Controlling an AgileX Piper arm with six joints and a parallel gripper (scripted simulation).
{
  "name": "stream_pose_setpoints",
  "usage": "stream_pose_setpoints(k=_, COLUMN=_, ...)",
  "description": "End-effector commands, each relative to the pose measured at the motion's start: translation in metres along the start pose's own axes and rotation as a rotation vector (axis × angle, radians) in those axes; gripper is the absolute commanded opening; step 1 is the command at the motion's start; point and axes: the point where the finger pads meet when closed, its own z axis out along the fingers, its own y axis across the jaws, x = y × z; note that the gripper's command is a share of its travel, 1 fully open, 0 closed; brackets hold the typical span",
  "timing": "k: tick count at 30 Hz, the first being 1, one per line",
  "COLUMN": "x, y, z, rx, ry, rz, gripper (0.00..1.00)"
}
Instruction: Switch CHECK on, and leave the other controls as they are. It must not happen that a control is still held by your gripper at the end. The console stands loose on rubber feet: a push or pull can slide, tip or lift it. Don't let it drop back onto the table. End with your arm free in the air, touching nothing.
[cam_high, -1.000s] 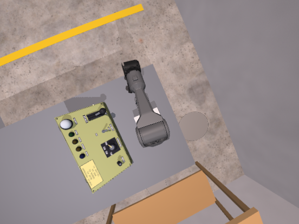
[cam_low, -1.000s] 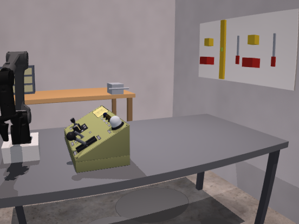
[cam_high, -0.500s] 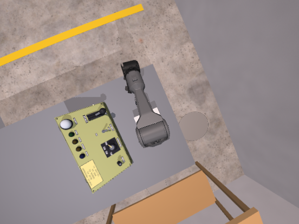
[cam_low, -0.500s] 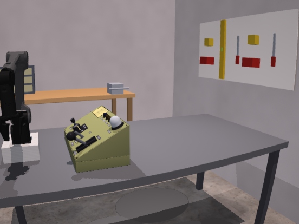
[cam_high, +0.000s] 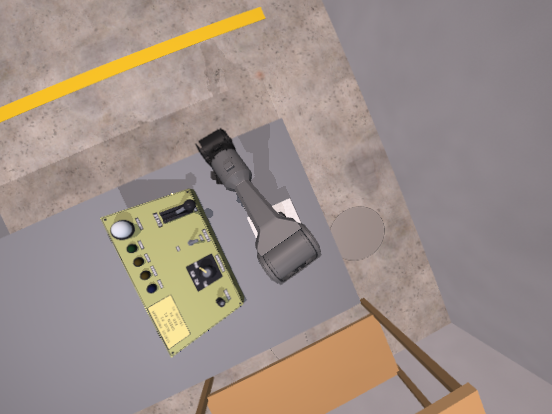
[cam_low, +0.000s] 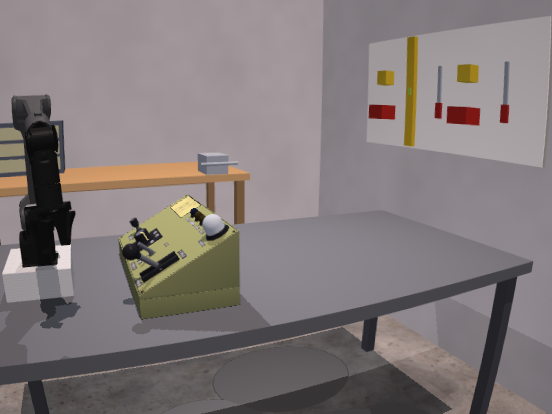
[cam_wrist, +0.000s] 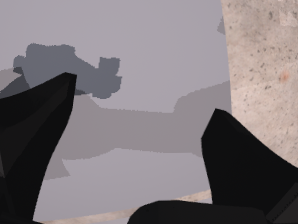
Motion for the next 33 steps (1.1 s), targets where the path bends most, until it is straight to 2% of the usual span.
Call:
stream_pose_setpoints(k=1, x=-0.015, y=0.012, z=-0.002, rx=0.012, ry=-0.025, rz=-0.024, gripper=1.0)
stream_pose_setpoints(k=6, x=-0.061, y=0.061, z=-0.008, rx=0.027, ry=-0.127, rz=-0.102, gripper=1.0)
stream_pose_setpoints(k=10, x=-0.093, y=0.118, z=-0.019, rx=0.006, ry=-0.24, rz=-0.174, gripper=1.0)
stream_pose_setpoints(k=12, x=-0.093, y=0.118, z=-0.019, rx=0.006, ry=-0.24, rz=-0.174, gripper=1.0)
stream_pose_setpoints(k=17, x=-0.113, y=0.211, z=-0.042, rx=-0.093, ry=-0.405, rz=-0.269, gripper=1.0)
stream_pose_setpoints(k=22, x=-0.094, y=0.312, z=-0.075, rx=-0.294, ry=-0.55, rz=-0.364, gripper=1.0)
stream_pose_setpoints(k=23, x=-0.086, y=0.321, z=-0.075, rx=-0.314, ry=-0.544, rz=-0.363, gripper=1.0)
stream_pose_setpoints(k=27, x=-0.055, y=0.337, z=-0.063, rx=-0.324, ry=-0.485, rz=-0.319, gripper=1.0)
stream_pose_setpoints(k=29, x=-0.055, y=0.337, z=-0.063, rx=-0.324, ry=-0.485, rz=-0.319, gripper=1.0)
stream_pose_setpoints(k=33, x=-0.03, y=0.346, z=-0.054, rx=-0.325, ry=-0.459, rz=-0.272, gripper=1.0)
